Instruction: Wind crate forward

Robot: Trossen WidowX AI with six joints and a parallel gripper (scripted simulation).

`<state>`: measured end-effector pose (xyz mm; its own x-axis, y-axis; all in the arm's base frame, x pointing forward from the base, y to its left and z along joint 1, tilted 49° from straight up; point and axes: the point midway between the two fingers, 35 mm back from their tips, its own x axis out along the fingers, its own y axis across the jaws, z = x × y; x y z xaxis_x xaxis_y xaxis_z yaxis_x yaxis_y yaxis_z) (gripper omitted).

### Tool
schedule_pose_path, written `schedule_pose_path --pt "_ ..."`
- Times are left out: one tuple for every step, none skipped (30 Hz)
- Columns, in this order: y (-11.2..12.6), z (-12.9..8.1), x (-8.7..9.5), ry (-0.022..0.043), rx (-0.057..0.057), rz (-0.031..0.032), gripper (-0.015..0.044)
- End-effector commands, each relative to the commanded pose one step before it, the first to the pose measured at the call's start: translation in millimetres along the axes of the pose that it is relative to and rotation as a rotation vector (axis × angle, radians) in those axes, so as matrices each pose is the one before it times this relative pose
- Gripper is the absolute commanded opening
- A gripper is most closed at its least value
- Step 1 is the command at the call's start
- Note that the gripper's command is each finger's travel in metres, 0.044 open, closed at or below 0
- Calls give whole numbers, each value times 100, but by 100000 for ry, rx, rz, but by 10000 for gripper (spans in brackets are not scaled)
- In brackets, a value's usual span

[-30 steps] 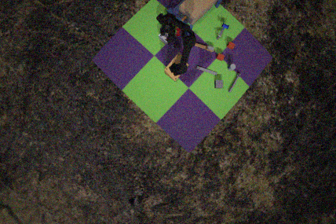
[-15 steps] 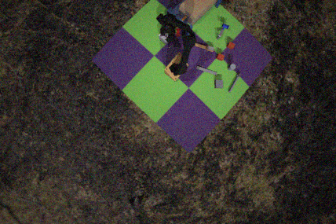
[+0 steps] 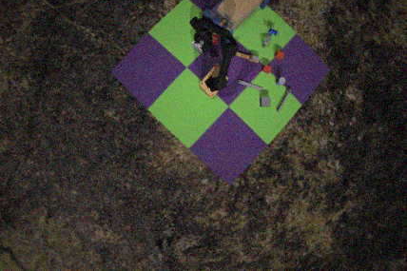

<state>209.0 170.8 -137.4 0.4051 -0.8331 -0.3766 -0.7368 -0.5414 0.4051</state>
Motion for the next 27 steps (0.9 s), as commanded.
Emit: schedule_pose_path --pt "-48 -23 78 487 -306 -439 0" --pt "0 6 14 1 0 0 0" --pt "0 12 28 1 0 0 0" --pt "0 14 33 2 0 0 0" --pt "0 9 20 1 0 0 0" --pt "0 3 7 0 0 0 0" --pt "0 0 0 0 0 0 0" --pt "0 0 0 0 0 0 0" --pt "0 0 0 0 0 0 0" --pt "5 6 8 0 -18 -7 0" --pt "9 10 15 0 -32 -14 0" --pt "3 4 5 0 -12 -5 0" --pt "0 0 0 0 0 0 0" --pt "6 7 9 0 -17 -7 0" --pt "4 4 5 0 -9 -4 0" --pt "0 0 0 0 0 0 0" --pt "0 0 0 0 0 0 0" --pt "6 7 8 0 -15 -6 0" --pt "1 7 15 -60 -1 42 0" --pt "2 20 46 -179 -3 125 0" --pt "2 20 46 -179 -3 125 0" --pt "1 7 15 -60 -1 42 0" --pt "6 13 27 1 -43 -17 0" --pt "4 9 19 1 -31 -13 0" --pt "0 0 0 0 0 0 0" --pt "0 0 0 0 0 0 0" --pt "21 2 2 -7 292 126 0"
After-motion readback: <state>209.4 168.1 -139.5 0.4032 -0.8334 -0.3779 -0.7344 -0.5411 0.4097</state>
